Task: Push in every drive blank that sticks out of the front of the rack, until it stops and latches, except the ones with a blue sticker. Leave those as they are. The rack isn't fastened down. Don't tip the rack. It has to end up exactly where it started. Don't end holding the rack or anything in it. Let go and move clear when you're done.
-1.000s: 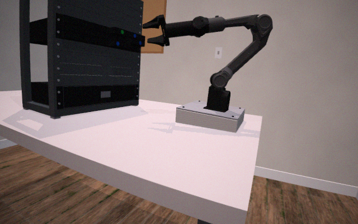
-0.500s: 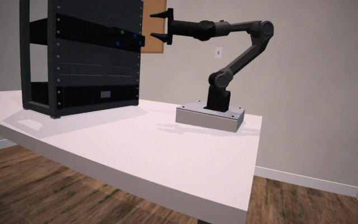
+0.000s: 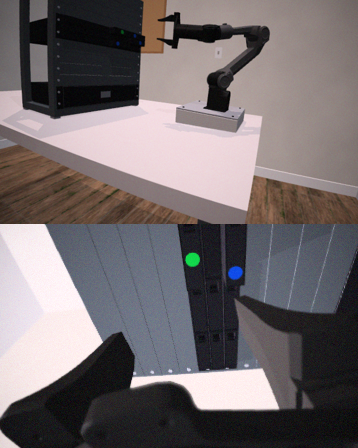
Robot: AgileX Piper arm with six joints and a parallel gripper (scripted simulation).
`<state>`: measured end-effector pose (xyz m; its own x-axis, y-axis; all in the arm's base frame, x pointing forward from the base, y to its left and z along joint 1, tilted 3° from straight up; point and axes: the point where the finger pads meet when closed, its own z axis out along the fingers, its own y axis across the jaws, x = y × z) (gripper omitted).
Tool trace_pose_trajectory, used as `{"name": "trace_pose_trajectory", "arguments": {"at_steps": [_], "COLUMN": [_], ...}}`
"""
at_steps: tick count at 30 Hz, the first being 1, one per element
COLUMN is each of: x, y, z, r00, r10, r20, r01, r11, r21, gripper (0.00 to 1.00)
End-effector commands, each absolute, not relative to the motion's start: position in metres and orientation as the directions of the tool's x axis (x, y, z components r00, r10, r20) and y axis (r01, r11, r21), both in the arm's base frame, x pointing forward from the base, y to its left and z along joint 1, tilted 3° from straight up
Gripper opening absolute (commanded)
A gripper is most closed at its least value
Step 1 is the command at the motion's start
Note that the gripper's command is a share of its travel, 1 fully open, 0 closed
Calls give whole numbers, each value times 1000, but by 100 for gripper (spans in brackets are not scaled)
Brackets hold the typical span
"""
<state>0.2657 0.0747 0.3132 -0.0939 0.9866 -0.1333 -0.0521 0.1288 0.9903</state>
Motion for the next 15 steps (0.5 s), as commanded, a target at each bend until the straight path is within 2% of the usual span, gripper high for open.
{"name": "trace_pose_trajectory", "arguments": {"at_steps": [1, 15], "x": [263, 255], "y": [69, 48], "z": [310, 291], "r00": [-70, 16], "r10": [993, 1000], "r20": [-99, 7], "r01": [-38, 27], "r11": [97, -7], "r21": [995, 1000], "gripper": [100, 100]}}
